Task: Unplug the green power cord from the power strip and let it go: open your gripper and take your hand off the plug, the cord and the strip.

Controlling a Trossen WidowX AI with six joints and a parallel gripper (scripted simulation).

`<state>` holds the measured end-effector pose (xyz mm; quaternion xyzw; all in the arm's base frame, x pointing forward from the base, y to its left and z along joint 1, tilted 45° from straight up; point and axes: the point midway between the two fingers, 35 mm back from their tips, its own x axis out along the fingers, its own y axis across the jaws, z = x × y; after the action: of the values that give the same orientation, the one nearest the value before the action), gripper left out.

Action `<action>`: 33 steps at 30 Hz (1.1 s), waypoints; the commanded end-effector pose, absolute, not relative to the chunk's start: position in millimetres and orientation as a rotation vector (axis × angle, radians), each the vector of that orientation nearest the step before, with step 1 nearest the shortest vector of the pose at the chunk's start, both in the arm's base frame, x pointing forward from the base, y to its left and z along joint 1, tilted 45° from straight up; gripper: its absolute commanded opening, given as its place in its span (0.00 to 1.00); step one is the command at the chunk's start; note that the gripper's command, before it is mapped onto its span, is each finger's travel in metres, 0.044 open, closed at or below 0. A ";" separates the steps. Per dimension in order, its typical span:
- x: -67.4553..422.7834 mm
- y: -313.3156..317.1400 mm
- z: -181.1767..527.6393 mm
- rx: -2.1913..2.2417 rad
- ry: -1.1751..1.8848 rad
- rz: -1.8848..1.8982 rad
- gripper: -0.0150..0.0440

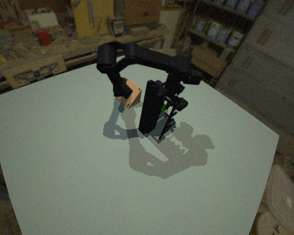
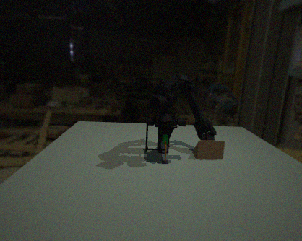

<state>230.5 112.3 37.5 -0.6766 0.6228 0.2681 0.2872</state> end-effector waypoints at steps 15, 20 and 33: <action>230.8 114.3 36.1 -1.807 1.664 0.716 0.25; 231.5 120.1 31.4 -1.808 1.663 0.717 0.25; 232.3 136.4 18.6 -1.809 1.661 0.719 0.25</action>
<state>231.3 112.3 31.5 -0.6835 0.6325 0.2510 0.2643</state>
